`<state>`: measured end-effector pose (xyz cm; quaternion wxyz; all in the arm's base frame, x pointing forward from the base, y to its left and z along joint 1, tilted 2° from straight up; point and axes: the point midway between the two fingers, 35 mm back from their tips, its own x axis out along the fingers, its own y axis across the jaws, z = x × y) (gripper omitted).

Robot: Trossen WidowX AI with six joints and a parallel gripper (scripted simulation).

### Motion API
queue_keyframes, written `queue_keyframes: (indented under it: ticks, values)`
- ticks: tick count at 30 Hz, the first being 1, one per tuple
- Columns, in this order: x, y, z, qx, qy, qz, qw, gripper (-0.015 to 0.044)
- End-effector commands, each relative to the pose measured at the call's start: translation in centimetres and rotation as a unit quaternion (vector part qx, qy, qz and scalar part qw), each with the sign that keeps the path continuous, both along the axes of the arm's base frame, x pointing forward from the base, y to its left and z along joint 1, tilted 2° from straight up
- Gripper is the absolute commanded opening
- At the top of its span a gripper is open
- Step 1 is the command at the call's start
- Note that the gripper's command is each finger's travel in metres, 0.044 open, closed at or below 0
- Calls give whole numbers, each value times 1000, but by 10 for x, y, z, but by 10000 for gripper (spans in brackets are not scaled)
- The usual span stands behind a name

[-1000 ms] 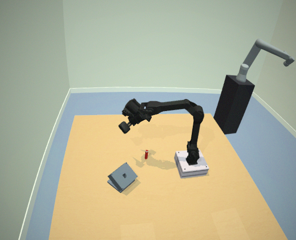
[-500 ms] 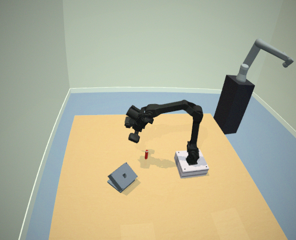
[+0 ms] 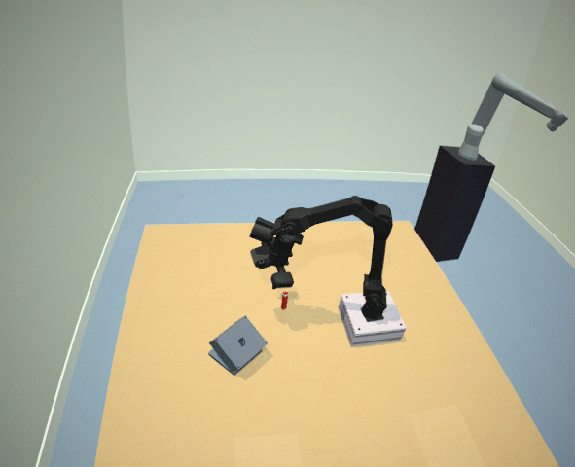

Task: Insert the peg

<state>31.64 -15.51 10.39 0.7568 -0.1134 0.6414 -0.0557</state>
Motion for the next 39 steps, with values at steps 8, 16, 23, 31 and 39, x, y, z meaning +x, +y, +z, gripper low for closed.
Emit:
queue_keyframes:
  ticks: [8, 16, 23, 31, 39]
  values:
    - [-37, 19, -28, 70, 87, 127, 986, 440]
    - [-42, 20, -31, 80, 96, 143, 982, 440]
    - [-42, 20, -38, 80, 96, 143, 982, 440]
    - [-41, 19, -51, 80, 96, 143, 982, 440]
    - [-40, 18, -64, 80, 96, 143, 982, 440]
